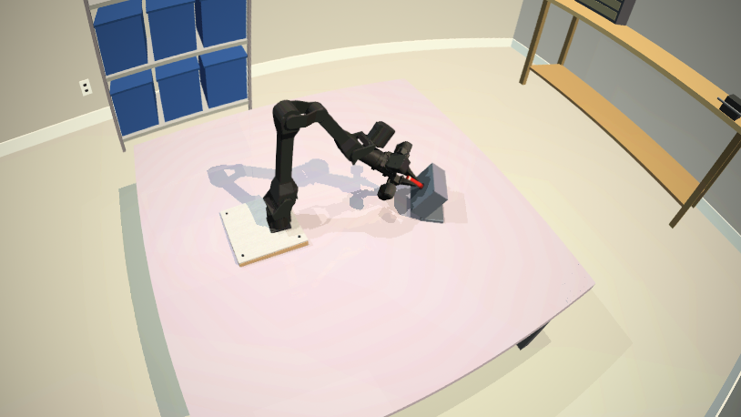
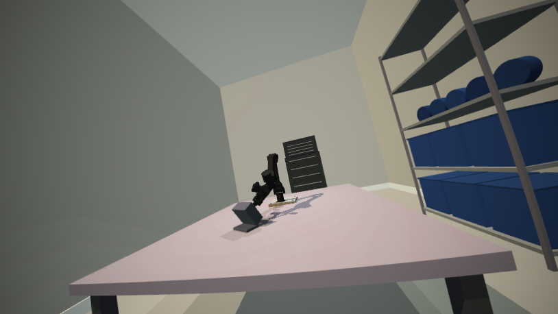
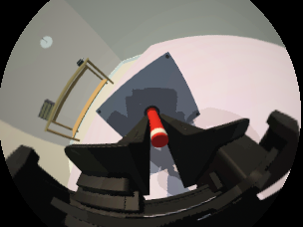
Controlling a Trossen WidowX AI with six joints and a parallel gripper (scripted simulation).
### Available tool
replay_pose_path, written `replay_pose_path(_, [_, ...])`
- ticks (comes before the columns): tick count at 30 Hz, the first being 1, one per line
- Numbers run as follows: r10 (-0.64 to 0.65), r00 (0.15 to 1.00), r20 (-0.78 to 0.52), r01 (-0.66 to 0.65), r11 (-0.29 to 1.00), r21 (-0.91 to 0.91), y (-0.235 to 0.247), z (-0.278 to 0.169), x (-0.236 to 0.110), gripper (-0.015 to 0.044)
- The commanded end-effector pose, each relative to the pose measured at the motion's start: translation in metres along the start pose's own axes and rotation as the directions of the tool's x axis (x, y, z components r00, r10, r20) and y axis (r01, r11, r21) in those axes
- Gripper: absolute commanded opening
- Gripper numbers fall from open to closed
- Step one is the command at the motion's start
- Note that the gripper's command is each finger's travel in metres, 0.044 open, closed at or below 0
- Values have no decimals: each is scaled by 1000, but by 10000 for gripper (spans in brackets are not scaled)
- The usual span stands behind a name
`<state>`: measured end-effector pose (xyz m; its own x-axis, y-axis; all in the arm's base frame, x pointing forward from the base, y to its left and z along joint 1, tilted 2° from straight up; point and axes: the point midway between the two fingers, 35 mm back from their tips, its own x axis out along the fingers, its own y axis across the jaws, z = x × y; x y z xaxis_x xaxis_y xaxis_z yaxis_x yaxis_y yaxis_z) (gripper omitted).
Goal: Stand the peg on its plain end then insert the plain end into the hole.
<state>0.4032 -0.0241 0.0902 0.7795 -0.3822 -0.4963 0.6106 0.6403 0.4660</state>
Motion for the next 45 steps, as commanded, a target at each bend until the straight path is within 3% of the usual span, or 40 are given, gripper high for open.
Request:
replay_pose_path(1, [2,1000,-4,-2,1000,-5,0,-1,3,0])
replay_pose_path(15, [0,1000,0,0,1000,0,0,0,2,0])
replay_pose_path(32, [0,1000,0,0,1000,0,1,0,0,440])
replay_pose_path(45, [-1,1000,-4,1,1000,-1,3,0,-16,440])
